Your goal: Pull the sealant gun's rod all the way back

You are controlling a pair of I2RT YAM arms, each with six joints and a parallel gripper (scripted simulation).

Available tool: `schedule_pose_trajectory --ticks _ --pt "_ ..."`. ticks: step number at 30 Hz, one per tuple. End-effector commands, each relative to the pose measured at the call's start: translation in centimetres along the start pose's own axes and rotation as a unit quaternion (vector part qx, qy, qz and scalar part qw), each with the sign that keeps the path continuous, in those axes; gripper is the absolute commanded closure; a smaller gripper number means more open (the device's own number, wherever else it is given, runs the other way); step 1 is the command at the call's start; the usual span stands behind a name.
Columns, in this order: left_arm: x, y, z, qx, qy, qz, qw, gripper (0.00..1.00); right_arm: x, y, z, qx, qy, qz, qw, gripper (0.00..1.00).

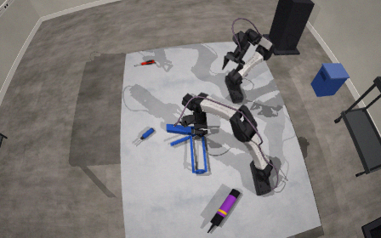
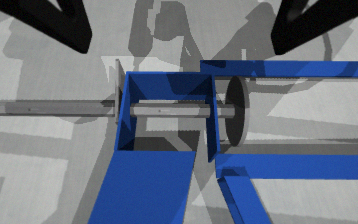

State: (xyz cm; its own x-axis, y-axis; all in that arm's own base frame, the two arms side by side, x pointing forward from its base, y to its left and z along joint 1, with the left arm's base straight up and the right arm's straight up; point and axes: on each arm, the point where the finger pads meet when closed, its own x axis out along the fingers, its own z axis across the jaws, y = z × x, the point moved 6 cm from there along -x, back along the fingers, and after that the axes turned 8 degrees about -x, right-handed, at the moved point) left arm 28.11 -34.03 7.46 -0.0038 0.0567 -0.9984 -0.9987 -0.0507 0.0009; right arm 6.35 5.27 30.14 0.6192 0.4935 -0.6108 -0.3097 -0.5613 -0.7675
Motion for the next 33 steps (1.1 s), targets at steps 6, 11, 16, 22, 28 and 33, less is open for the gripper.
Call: schedule_pose_trajectory --ticks 6,11,16,22,28,33 --pt "1.2 -0.1 0.5 0.001 0.002 -0.004 1.000 0.00 -0.5 0.4 0.2 0.022 -0.006 -0.007 1.000 0.34" --pt "2.9 -0.1 0.6 0.001 -0.010 0.004 1.000 0.00 -0.6 0.4 0.3 0.026 -0.009 -0.009 1.000 0.34" --pt "3.6 0.0 0.6 0.001 -0.010 0.004 1.000 0.00 -0.6 0.5 0.4 0.030 -0.013 -0.012 0.999 0.34" --pt "4.5 -0.1 0.7 0.000 -0.010 0.003 1.000 0.00 -0.7 0.6 0.4 0.034 -0.016 -0.015 0.999 0.34" --pt "4.8 0.0 0.6 0.000 -0.009 0.005 1.000 0.00 -0.8 0.7 0.4 0.038 -0.016 -0.017 0.999 0.34" --pt "4.8 0.0 0.7 -0.002 -0.011 0.002 1.000 0.34 -0.8 0.8 0.2 0.042 -0.014 -0.018 0.999 0.34"
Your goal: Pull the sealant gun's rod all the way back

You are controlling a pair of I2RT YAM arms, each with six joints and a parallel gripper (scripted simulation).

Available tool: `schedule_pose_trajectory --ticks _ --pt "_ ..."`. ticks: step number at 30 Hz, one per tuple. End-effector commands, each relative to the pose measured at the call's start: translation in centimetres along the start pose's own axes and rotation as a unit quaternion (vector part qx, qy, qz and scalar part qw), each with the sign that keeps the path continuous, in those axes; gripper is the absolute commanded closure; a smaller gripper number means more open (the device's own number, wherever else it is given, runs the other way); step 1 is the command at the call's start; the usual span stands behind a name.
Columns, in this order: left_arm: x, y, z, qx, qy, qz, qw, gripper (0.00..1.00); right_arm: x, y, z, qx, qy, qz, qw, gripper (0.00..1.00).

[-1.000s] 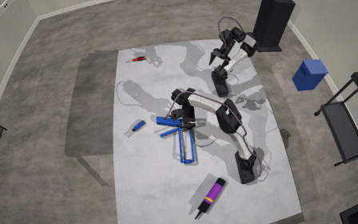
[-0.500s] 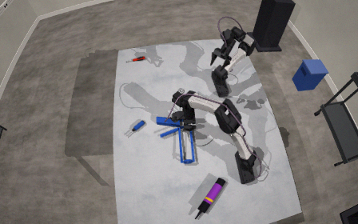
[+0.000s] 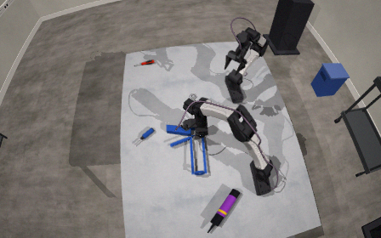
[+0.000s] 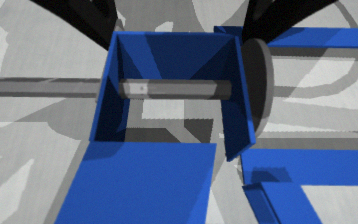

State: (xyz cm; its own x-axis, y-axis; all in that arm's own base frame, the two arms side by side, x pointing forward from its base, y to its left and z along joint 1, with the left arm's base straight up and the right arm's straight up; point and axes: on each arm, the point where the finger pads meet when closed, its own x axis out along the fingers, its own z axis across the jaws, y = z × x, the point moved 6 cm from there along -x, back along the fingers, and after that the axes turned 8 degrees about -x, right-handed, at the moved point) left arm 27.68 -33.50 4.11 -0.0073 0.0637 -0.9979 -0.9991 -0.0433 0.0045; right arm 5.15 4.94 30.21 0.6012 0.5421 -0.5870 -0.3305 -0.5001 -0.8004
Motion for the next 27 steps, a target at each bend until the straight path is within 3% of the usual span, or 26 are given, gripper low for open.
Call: schedule_pose_trajectory --ticks 1,11,13,15,19,21,22,25,27 --pt "1.4 -0.4 0.3 -0.006 -0.006 0.002 1.000 0.36 0.1 0.3 -0.4 0.011 0.007 0.001 1.000 0.34" --pt "0.2 -0.3 0.0 -0.006 0.006 -0.005 1.000 0.47 0.2 0.2 -0.4 0.011 0.007 0.004 1.000 0.34" --pt "0.2 -0.3 0.0 -0.007 0.006 -0.005 1.000 0.70 0.2 0.2 -0.4 0.011 0.007 0.004 1.000 0.34" --pt "-0.3 -0.2 0.0 -0.005 0.004 -0.004 1.000 0.50 0.2 0.2 -0.4 0.011 0.007 0.004 1.000 0.34" --pt "-0.5 -0.2 0.1 -0.002 0.002 -0.003 1.000 0.50 0.2 0.2 -0.4 0.011 0.007 0.004 1.000 0.34" --pt "-0.5 -0.2 0.1 -0.002 0.002 -0.003 1.000 0.27 0.2 0.2 -0.4 0.011 0.007 0.004 1.000 0.34" --pt "-0.5 -0.2 0.1 -0.002 0.002 -0.003 1.000 0.22 0.2 0.2 -0.4 0.011 0.007 0.004 1.000 0.34" --pt "-2.8 -0.4 0.1 -0.002 0.016 -0.016 1.000 0.22 0.2 0.2 -0.4 0.011 0.007 0.004 1.000 0.34" --pt "-2.8 -0.4 0.1 -0.002 0.016 -0.016 1.000 0.22 0.2 0.2 -0.4 0.011 0.007 0.004 1.000 0.34"
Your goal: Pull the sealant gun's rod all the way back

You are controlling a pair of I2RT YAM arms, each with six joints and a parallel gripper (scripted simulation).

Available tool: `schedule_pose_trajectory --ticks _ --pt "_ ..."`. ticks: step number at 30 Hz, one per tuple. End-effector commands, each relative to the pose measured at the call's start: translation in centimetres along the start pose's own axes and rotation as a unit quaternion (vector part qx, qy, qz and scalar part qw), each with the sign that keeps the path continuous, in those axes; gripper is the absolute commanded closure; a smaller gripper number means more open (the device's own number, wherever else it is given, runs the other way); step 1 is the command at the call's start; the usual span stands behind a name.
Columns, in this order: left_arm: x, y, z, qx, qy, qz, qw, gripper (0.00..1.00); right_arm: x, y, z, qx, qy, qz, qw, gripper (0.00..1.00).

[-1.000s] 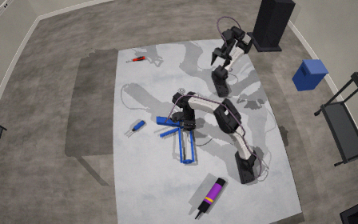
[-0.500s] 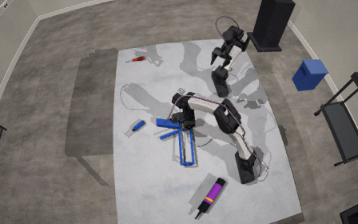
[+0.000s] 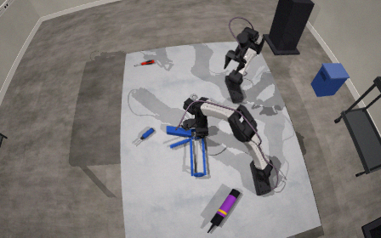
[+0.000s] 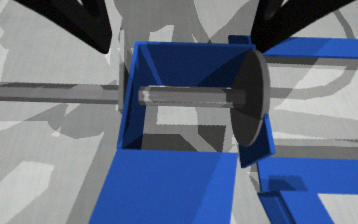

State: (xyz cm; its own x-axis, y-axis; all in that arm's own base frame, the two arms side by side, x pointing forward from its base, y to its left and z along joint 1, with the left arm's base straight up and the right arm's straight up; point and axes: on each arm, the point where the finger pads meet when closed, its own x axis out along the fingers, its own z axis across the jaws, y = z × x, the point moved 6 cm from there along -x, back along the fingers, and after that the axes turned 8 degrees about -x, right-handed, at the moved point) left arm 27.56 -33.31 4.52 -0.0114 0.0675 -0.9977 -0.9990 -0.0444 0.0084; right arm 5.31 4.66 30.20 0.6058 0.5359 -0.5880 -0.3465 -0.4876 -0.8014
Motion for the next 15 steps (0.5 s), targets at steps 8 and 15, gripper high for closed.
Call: schedule_pose_trajectory --ticks 8,15 --pt "-5.7 -0.2 -0.5 -0.004 0.031 -0.027 0.999 0.22 0.2 0.1 -0.1 0.001 0.003 0.002 1.000 0.34" --pt "-5.9 -1.1 -0.3 0.078 0.062 -0.082 0.992 0.00 0.0 -0.1 -0.1 -0.001 0.001 -0.001 1.000 0.34"
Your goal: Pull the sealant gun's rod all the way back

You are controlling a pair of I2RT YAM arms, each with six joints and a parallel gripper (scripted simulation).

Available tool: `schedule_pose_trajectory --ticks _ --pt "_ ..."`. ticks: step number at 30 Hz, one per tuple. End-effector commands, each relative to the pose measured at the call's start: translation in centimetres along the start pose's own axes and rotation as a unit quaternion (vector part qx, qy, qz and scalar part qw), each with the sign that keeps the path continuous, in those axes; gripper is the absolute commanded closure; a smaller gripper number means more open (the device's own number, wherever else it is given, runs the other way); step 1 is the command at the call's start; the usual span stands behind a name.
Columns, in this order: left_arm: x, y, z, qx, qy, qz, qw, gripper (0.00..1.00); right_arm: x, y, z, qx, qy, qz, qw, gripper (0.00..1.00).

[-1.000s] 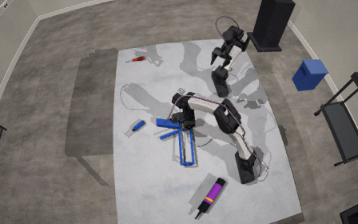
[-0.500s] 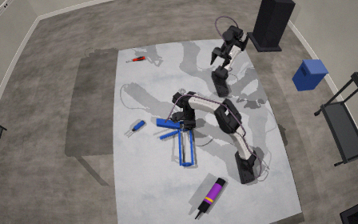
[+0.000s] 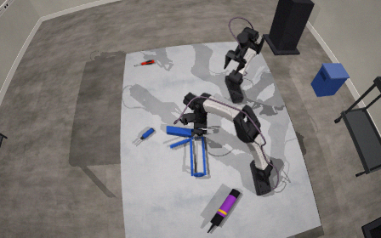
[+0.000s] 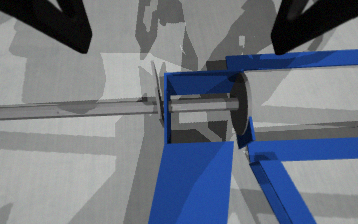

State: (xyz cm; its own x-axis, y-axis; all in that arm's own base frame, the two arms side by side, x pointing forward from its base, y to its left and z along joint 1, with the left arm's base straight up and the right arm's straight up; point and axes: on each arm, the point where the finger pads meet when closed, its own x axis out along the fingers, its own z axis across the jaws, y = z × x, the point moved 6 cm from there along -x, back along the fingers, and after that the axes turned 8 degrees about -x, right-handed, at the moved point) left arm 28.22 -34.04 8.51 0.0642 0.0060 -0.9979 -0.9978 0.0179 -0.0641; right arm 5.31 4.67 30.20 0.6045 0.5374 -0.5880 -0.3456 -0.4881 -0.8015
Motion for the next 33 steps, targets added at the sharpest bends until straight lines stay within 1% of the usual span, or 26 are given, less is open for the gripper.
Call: schedule_pose_trajectory --ticks 1,2,6,13,16,19,22,25,28,30,33 --pt "-1.8 -0.7 0.1 0.049 0.031 -0.045 0.997 0.00 0.0 -0.1 -0.1 -0.001 0.002 -0.001 1.000 0.34" --pt "-1.8 -0.7 0.1 0.049 0.031 -0.045 0.997 0.00 0.0 -0.1 -0.1 -0.001 0.002 -0.001 1.000 0.34" --pt "-3.3 -0.4 1.9 0.123 0.054 -0.086 0.987 0.00 0.0 -0.1 -0.1 -0.001 0.002 -0.001 1.000 0.34" --pt "-5.6 0.9 5.4 0.234 0.093 -0.140 0.958 0.00 0.0 -0.1 -0.1 -0.001 0.002 -0.001 1.000 0.34" --pt "-6.3 1.2 6.6 0.264 0.102 -0.157 0.946 0.00 0.0 -0.1 -0.1 -0.001 0.002 -0.001 1.000 0.34" --pt "-6.4 1.3 7.0 0.271 0.104 -0.161 0.943 0.00 0.0 -0.1 -0.1 -0.001 0.002 -0.001 1.000 0.34" --pt "-6.9 1.5 8.1 0.291 0.111 -0.175 0.934 0.00 0.0 -0.1 -0.1 -0.001 0.002 -0.001 1.000 0.34" --pt "-7.2 1.6 8.7 0.298 0.114 -0.181 0.930 0.00 0.0 -0.1 -0.1 -0.001 0.002 -0.001 1.000 0.34" --pt "-7.2 1.9 9.2 0.293 0.112 -0.176 0.933 0.00 0.0 -0.1 -0.1 -0.001 0.002 -0.001 1.000 0.34" --pt "-6.2 1.8 9.3 0.292 0.102 -0.165 0.937 0.00 0.0 -0.1 -0.1 -0.001 0.002 -0.001 1.000 0.34" --pt "-6.2 1.9 9.2 0.293 0.102 -0.165 0.936 0.00 0.0 -0.1 -0.1 -0.001 0.002 -0.001 1.000 0.34"
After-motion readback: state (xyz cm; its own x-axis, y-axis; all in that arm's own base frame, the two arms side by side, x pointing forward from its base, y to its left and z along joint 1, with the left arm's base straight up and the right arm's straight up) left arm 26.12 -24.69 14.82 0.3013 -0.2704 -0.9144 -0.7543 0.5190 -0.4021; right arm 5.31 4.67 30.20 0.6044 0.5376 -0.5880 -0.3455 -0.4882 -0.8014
